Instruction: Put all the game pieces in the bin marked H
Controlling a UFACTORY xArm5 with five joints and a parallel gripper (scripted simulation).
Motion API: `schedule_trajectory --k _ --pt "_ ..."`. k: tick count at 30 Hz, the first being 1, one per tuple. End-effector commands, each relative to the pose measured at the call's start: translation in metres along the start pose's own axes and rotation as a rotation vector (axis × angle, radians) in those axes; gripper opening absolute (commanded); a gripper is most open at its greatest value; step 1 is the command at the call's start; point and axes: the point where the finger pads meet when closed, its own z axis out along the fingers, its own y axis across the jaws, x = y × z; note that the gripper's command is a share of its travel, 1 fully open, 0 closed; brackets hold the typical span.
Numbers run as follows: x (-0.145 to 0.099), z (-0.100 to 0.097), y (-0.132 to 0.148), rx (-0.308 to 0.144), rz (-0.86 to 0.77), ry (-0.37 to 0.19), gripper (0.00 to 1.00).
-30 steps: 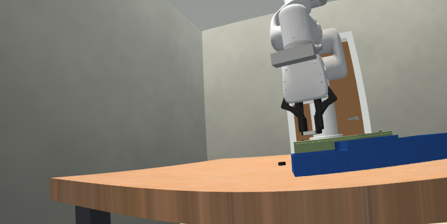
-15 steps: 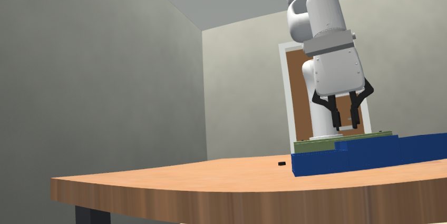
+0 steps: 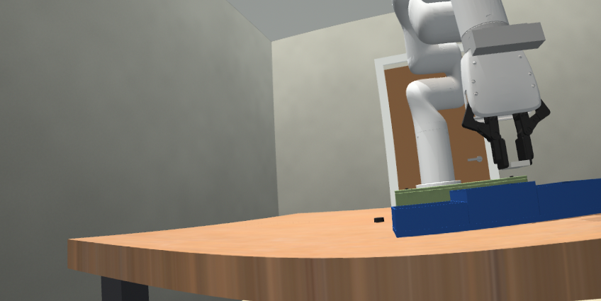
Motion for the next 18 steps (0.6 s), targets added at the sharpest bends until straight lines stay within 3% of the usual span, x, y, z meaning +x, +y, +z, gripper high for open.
schedule_trajectory --k 1,4,18 --pt "0.014 -0.001 -0.022 0.0 -0.157 0.001 0.21" --pt "0.02 -0.001 -0.035 0.001 -0.262 0.002 0.21" --pt "0.02 -0.001 -0.035 0.0 -0.691 0.002 0.21"
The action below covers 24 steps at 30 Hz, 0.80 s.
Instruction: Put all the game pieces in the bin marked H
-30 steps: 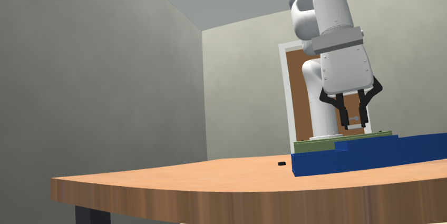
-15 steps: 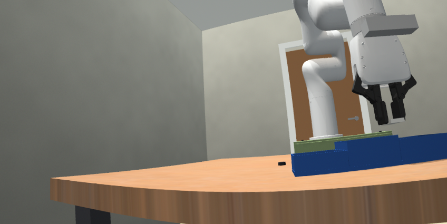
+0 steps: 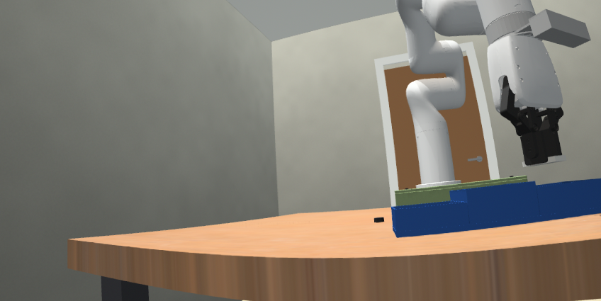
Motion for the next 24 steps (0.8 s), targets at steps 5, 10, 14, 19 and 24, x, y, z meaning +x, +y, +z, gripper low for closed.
schedule_trajectory --k 5,10,14,19,24 --pt "0.0016 -0.0015 0.0004 -0.001 -0.289 0.002 0.21" --pt "0.0016 -0.0015 0.0004 -0.001 -0.453 0.001 0.21" --pt "0.0016 -0.0015 0.0003 -0.001 -0.579 0.001 0.21" --pt "0.0016 -0.0015 0.0005 0.0 -0.711 0.001 0.21" --pt "0.0016 -0.0015 0.0005 0.0 -0.875 0.0 0.21"
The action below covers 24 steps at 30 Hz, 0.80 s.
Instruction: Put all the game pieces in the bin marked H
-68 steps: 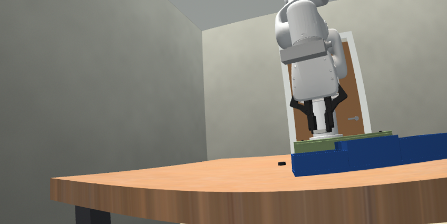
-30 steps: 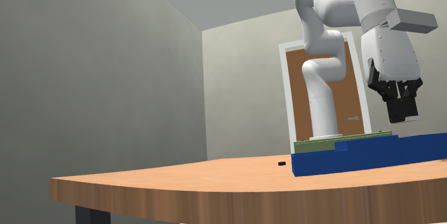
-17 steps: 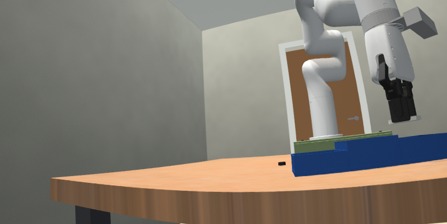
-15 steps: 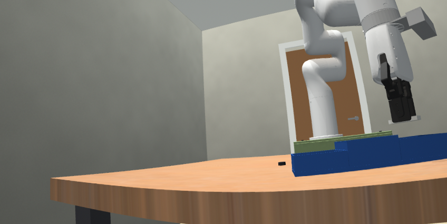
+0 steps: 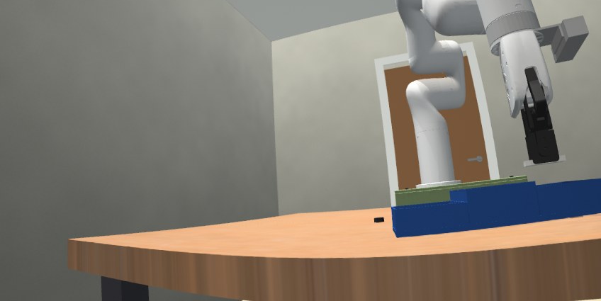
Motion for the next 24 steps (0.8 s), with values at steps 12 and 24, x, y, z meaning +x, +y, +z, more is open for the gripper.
schedule_trajectory --k 12,24 --pt "0.0006 -0.0015 0.0013 -0.003 -0.344 0.001 0.21" --pt "0.0006 -0.0015 0.0013 -0.003 -0.344 0.001 0.21"
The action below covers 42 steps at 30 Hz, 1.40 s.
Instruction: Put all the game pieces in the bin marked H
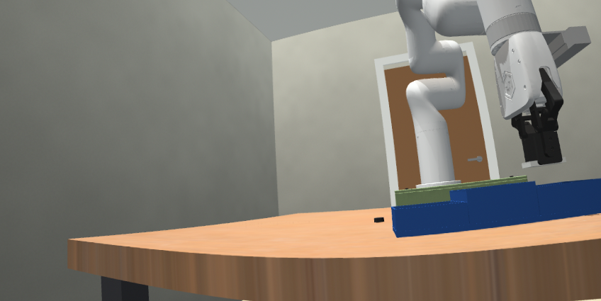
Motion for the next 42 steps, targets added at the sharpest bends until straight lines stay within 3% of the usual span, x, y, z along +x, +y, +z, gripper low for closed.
schedule_trajectory --k 1,29,42 --pt "0.0 -0.003 0.003 -0.009 0.001 0.001 0.21" --pt "0.0 0.048 0.004 -0.009 0.001 0.001 0.21" --pt "0.0 0.048 0.004 -0.009 0.001 0.001 0.21"
